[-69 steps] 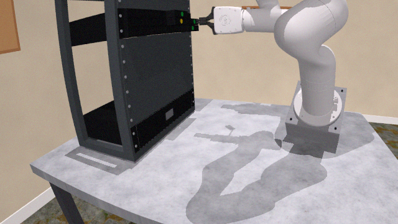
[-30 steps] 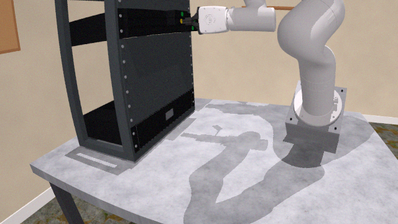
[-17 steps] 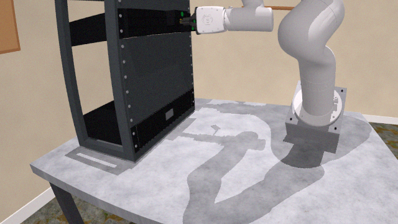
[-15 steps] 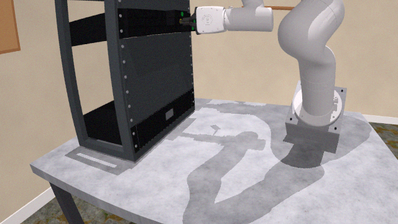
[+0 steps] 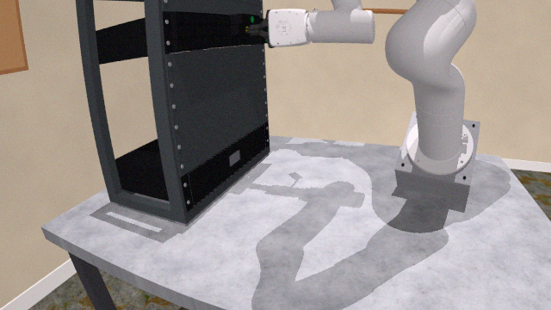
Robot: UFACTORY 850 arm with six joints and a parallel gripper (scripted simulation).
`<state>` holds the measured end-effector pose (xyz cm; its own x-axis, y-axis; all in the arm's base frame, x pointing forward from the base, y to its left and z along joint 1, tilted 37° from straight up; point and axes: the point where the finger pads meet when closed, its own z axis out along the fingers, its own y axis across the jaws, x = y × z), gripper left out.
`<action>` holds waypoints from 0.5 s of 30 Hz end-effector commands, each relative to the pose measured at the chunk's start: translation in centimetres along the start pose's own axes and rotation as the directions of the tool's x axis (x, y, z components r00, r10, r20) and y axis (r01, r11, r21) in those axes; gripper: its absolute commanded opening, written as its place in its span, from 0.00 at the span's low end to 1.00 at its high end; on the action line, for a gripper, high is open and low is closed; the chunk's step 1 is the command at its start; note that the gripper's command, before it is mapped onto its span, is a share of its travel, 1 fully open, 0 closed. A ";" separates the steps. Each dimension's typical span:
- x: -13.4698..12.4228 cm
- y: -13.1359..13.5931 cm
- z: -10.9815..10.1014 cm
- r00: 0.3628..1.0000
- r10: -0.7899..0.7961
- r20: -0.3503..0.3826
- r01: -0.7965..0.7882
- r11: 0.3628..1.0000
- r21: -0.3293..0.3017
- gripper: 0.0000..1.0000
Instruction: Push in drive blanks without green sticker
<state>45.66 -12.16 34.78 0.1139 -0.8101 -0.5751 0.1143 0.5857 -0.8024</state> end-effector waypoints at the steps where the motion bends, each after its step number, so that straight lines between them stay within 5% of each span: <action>1: 0.0 -0.1 0.2 1.000 -0.001 0.000 0.001 1.000 0.001 0.00; 15: 0.0 -0.1 1.2 1.000 -0.001 0.000 0.001 1.000 0.001 0.00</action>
<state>46.32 -12.14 34.89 0.1139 -0.8101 -0.5751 0.1144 0.5857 -0.8024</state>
